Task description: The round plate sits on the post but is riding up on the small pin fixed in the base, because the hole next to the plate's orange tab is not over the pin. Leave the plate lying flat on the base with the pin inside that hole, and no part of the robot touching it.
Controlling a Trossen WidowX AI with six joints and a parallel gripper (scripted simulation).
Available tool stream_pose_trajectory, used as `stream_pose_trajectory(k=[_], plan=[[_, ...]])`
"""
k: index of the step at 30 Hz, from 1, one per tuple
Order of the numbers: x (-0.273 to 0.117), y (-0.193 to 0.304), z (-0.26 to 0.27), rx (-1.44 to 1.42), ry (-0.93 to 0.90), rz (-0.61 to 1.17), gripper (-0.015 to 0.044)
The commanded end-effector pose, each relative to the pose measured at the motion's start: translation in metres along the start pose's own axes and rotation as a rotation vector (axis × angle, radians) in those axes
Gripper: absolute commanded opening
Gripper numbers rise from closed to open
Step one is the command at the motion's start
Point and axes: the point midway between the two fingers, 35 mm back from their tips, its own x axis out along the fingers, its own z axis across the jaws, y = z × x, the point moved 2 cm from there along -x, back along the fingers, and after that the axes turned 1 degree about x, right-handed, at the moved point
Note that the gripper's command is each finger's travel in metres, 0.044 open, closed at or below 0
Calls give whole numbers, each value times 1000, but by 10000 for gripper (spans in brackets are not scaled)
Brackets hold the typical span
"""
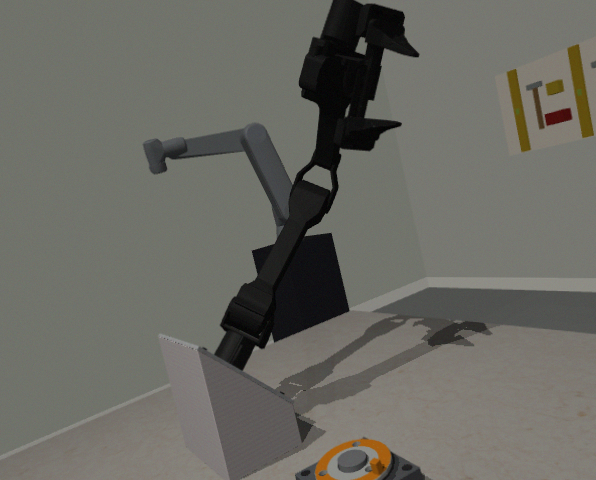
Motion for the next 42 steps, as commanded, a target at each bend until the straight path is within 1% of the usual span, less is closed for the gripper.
stream_pose_trajectory(k=[1, 3, 6, 8, 10, 15, 16, 18, 24, 26, 30, 31, 42], plan=[[3, -1, -2, -10, 8, 0, 374], [22, -13, -18, -88, 73, 6, 321], [63, -33, -60, -268, 220, 43, 242], [80, -41, -81, -350, 286, 72, 190], [88, -45, -90, -395, 316, 91, 137], [136, -65, -168, -713, 512, 280, 6], [143, -68, -185, -775, 545, 329, 0], [148, -70, -199, -804, 570, 369, 0], [168, -77, -284, -1059, 687, 665, 0], [169, -77, -294, -1093, 694, 704, 0], [171, -80, -348, -1270, 714, 946, 0], [171, -80, -355, -1291, 713, 980, 0], [174, -80, -364, -1298, 713, 991, 0]])
